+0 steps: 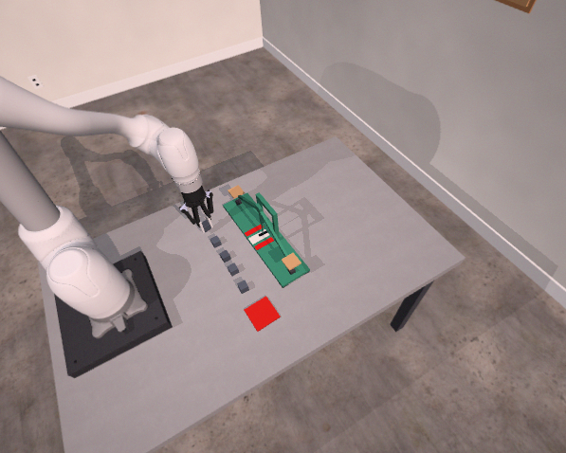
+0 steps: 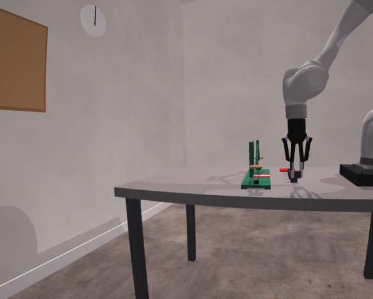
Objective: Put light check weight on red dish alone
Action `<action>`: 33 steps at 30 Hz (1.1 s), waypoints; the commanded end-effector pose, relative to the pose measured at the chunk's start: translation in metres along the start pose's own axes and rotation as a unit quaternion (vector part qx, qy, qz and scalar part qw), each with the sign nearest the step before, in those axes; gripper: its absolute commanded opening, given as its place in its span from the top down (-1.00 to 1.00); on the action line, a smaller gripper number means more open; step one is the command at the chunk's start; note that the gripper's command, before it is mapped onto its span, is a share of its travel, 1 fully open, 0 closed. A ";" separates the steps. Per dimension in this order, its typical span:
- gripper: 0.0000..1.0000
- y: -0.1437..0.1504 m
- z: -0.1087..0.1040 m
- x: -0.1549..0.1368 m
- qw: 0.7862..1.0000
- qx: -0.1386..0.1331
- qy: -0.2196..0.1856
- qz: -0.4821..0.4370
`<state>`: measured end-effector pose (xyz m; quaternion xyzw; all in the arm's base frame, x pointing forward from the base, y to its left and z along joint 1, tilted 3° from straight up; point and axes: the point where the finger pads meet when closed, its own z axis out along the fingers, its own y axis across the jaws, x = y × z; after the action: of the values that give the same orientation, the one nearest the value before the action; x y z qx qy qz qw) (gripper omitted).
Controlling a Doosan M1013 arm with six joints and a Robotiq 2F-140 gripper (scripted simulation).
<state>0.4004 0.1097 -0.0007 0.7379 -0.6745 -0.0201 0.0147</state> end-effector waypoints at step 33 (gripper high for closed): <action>0.51 -0.001 -0.045 -0.004 0.999 0.000 0.000 0.054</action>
<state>0.4025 0.1112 0.0405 0.7117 -0.7020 -0.0201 0.0153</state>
